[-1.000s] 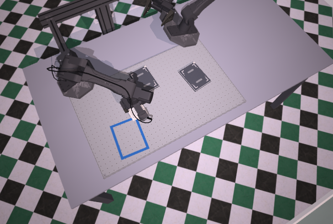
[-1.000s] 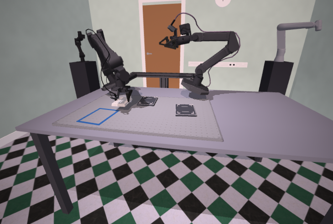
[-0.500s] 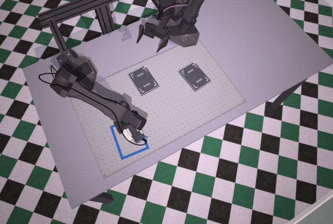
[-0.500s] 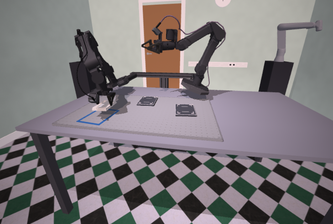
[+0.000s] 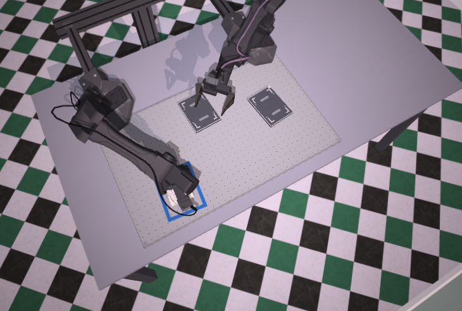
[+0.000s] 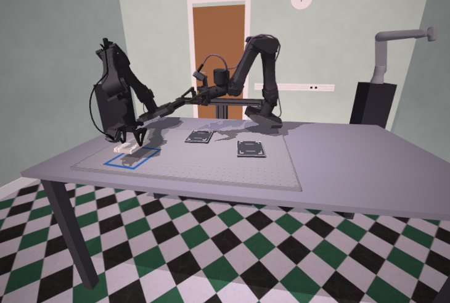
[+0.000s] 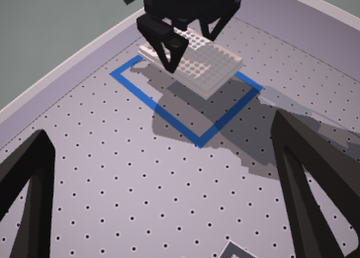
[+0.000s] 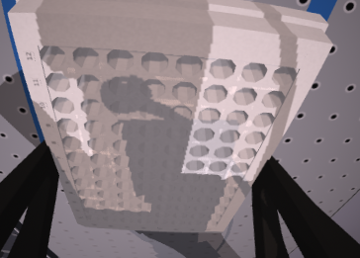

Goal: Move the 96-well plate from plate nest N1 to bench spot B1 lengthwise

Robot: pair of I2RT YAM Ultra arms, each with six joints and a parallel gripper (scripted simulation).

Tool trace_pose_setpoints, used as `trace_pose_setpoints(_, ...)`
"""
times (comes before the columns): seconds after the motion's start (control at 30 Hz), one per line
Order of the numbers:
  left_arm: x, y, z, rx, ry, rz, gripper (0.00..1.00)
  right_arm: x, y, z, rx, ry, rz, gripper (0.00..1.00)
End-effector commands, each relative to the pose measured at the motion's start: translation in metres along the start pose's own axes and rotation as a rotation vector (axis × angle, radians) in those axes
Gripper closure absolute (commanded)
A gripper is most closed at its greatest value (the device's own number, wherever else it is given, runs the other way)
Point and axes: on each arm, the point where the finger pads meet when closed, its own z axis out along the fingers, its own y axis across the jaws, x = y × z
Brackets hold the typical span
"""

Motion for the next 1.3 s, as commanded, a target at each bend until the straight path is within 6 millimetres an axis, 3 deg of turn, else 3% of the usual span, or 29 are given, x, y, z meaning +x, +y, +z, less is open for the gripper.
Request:
trace_pose_setpoints(0.0,0.000,-0.009,0.002,0.037,-0.073,0.022,0.00,-0.007,0.002,-0.010,-0.003,-0.014,0.035,0.21)
trace_pose_setpoints(0.27,-0.009,-0.009,0.003,0.036,-0.092,0.018,0.00,-0.013,0.011,-0.012,-0.018,-0.037,0.026,0.21)
trace_pose_setpoints(0.5,-0.009,-0.009,0.003,0.036,-0.092,0.015,0.00,-0.015,0.007,0.022,-0.013,-0.041,0.028,0.21)
trace_pose_setpoints(0.63,-0.007,-0.009,0.003,0.037,-0.087,0.016,0.00,-0.010,0.005,0.029,-0.003,-0.024,0.026,0.21)
trace_pose_setpoints(1.27,-0.005,-0.008,0.003,0.030,-0.078,0.013,0.00,-0.016,0.005,0.027,-0.008,-0.036,0.031,0.21)
